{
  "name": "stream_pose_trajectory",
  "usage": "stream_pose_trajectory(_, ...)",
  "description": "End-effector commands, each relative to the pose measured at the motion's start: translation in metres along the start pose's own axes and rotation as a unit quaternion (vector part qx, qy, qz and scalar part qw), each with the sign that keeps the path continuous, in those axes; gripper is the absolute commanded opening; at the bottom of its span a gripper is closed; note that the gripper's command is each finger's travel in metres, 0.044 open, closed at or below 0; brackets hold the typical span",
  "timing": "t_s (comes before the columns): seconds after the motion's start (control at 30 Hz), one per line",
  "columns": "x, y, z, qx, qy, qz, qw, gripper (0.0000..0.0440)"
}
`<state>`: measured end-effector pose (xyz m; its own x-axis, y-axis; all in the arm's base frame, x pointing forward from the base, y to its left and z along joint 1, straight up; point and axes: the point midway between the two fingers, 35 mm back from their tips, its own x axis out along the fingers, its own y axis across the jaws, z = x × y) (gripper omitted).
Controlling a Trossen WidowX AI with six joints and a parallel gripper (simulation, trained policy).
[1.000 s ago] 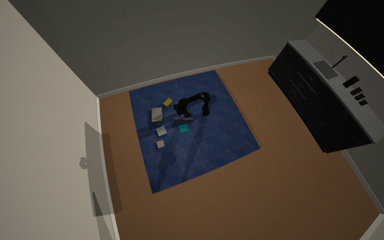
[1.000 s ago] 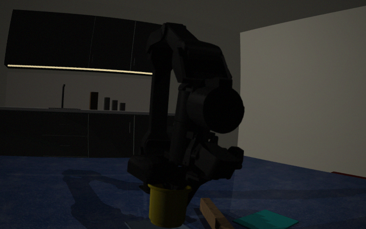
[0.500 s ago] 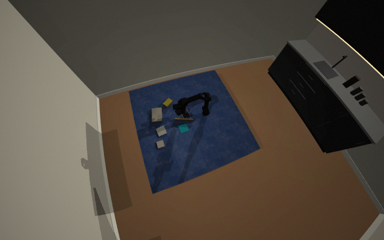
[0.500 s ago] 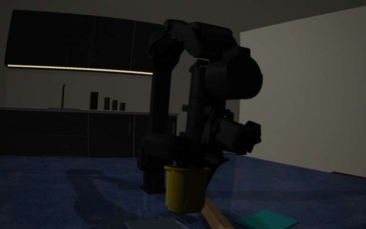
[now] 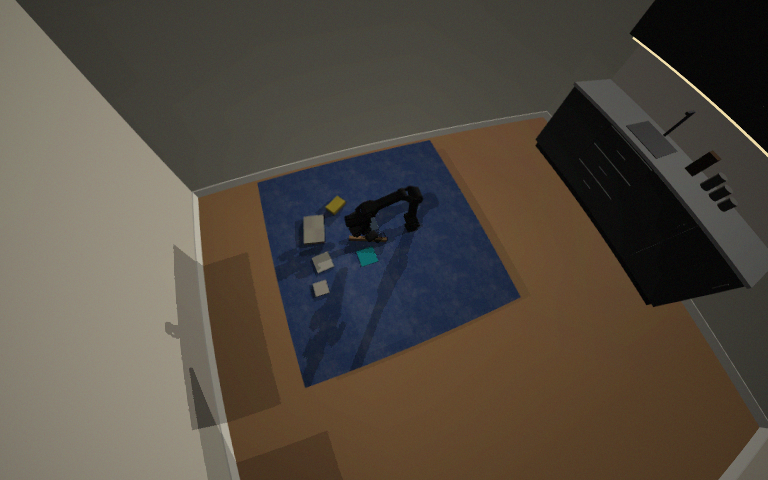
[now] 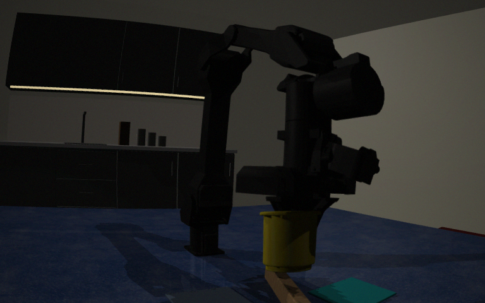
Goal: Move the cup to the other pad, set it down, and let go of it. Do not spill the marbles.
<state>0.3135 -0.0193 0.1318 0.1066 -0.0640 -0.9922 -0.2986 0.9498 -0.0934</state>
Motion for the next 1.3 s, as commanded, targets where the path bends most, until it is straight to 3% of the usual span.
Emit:
stream_pose_trajectory(0.0, 0.0, 0.009, 0.01, -0.003, -0.01, 0.001, 1.0, 0.0)
stream_pose_trajectory(0.73, 0.014, 0.079, 0.043, -0.043, -0.04, 0.009, 0.998, 0.0)
stream_pose_trajectory(1.27, 0.043, 0.125, 0.04, -0.055, -0.039, 0.012, 0.998, 0.0018)
